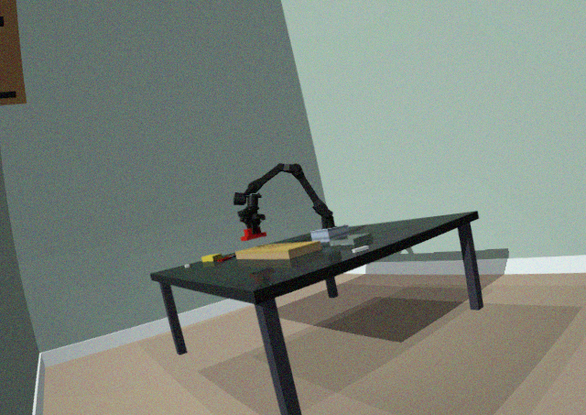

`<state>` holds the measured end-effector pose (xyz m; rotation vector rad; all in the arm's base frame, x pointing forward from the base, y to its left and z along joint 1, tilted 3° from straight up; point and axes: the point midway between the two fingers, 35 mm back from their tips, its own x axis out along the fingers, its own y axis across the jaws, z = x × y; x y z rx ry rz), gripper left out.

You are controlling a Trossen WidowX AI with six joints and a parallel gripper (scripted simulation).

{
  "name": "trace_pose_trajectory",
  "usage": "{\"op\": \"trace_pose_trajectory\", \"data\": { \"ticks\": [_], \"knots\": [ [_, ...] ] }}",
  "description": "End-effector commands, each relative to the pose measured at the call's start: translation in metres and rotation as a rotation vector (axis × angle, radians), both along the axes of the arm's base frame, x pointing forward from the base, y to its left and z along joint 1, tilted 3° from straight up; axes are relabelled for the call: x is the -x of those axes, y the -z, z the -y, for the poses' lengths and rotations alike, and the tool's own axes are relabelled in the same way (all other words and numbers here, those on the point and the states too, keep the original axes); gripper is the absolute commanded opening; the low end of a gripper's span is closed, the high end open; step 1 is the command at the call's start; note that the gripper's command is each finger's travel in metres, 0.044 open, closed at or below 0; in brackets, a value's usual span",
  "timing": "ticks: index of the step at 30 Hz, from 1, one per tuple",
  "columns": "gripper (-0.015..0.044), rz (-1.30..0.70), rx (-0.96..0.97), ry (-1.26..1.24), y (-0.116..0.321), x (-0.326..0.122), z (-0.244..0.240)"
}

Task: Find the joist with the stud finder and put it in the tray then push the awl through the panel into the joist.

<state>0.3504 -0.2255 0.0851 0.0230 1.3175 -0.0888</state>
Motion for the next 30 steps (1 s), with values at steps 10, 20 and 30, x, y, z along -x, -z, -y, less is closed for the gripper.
{"op": "trace_pose_trajectory", "data": {
  "ticks": [10, 20, 30],
  "knots": [
    [0.0000, -0.003, 0.002, 0.004, 0.024, 0.002, 0.001],
    [0.0000, -0.003, 0.002, 0.004, 0.037, 0.003, 0.001],
    [0.0000, -0.003, 0.002, 0.004, 0.051, 0.004, 0.001]
  ]
}}
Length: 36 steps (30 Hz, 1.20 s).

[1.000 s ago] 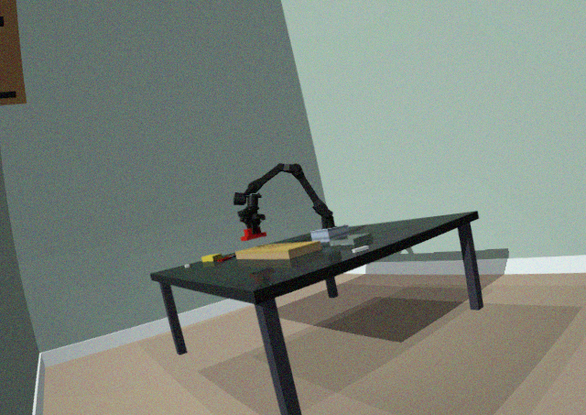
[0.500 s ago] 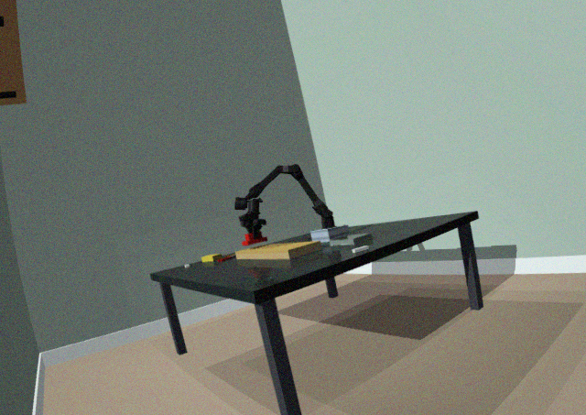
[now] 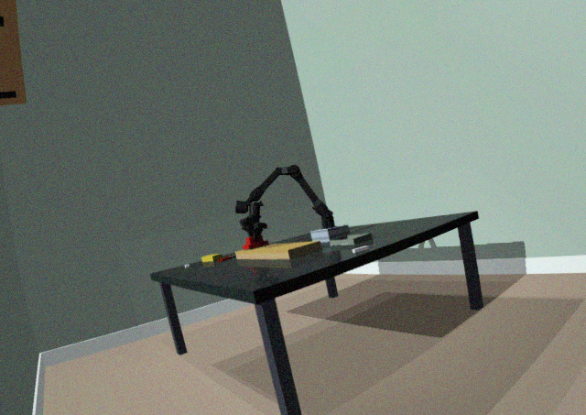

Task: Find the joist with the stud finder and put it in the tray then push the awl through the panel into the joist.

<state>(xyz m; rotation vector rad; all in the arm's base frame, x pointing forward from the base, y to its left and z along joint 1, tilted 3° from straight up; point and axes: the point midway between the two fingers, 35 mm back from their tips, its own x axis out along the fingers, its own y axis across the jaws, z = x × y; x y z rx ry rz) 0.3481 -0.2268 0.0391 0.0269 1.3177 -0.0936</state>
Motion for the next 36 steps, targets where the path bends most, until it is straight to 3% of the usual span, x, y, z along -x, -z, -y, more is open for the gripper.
{"op": "trace_pose_trajectory", "data": {
  "ticks": [1, 36],
  "knots": [
    [0.0000, -0.003, 0.002, -0.001, 0.005, 0.001, 0.000],
    [0.0000, -0.002, -0.004, -0.001, 0.008, -0.005, -0.077]
  ]
}}
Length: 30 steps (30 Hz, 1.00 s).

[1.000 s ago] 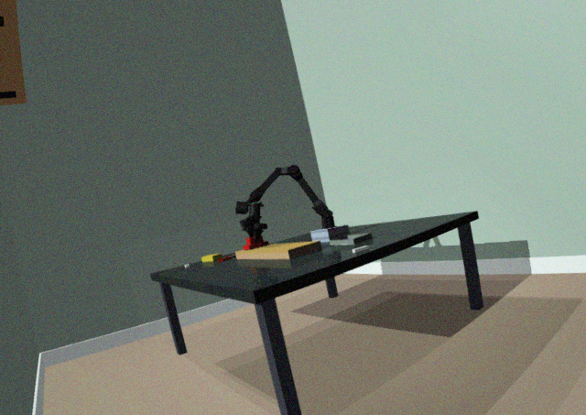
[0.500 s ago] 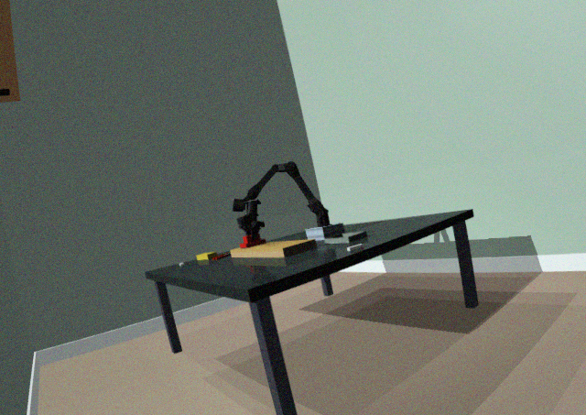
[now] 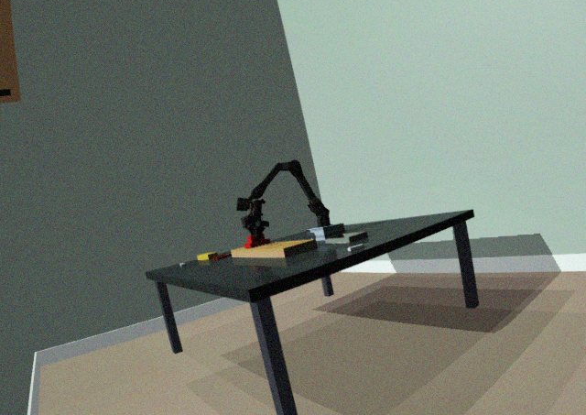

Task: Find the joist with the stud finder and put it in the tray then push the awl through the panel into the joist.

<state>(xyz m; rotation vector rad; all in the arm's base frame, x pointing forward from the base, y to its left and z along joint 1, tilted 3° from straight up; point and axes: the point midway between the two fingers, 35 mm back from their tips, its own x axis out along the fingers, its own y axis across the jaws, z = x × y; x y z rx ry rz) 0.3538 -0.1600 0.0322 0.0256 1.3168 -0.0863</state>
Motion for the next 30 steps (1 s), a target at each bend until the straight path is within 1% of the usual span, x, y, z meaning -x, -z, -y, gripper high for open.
{"op": "trace_pose_trajectory", "data": {
  "ticks": [1, 30],
  "knots": [
    [0.0000, -0.003, -0.001, 0.005, 0.002, 0.000, -0.012],
    [0.0000, -0.003, -0.008, 0.004, 0.004, -0.006, -0.091]
  ]
}}
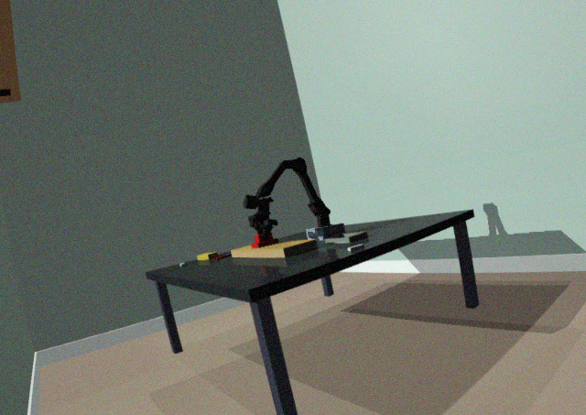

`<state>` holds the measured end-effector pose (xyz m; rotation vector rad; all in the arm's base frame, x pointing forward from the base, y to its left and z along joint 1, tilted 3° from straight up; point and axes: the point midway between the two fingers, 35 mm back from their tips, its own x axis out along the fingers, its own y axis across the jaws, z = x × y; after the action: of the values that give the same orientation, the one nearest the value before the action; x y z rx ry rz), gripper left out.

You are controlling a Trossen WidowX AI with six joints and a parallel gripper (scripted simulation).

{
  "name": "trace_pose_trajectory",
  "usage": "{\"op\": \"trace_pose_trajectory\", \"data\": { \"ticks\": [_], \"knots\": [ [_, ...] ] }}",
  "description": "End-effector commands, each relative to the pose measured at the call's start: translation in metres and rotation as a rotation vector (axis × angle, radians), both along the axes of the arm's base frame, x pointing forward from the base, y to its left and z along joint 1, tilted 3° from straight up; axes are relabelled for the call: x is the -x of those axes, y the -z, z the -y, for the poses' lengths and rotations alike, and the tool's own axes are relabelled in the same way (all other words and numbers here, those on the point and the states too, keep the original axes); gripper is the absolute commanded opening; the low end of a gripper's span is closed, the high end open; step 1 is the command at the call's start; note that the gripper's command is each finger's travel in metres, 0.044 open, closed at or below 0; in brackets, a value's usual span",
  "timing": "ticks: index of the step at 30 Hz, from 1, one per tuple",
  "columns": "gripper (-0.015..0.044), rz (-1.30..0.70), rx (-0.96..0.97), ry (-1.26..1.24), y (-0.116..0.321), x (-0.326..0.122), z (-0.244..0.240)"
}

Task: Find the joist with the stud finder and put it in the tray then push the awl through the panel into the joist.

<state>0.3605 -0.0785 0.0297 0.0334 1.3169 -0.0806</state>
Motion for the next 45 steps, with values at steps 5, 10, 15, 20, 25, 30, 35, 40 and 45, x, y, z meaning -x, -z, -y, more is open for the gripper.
{"op": "trace_pose_trajectory", "data": {
  "ticks": [5, 10, 15, 20, 25, 30, 35, 40, 45],
  "knots": [
    [0.0000, -0.003, 0.000, 0.004, 0.002, 0.000, -0.023],
    [0.0000, -0.003, -0.001, 0.004, 0.002, -0.001, -0.036],
    [0.0000, -0.003, -0.003, 0.004, 0.002, -0.002, -0.050],
    [0.0000, -0.002, -0.004, 0.004, 0.003, -0.003, -0.063],
    [0.0000, -0.002, -0.005, 0.004, 0.003, -0.005, -0.077],
    [0.0000, -0.002, -0.006, 0.004, 0.003, -0.006, -0.090],
    [0.0000, -0.002, -0.007, 0.004, 0.003, -0.007, -0.104],
    [0.0000, -0.002, -0.008, 0.004, 0.003, -0.008, -0.117],
    [0.0000, -0.002, -0.009, 0.004, 0.003, -0.009, -0.131]
  ]
}}
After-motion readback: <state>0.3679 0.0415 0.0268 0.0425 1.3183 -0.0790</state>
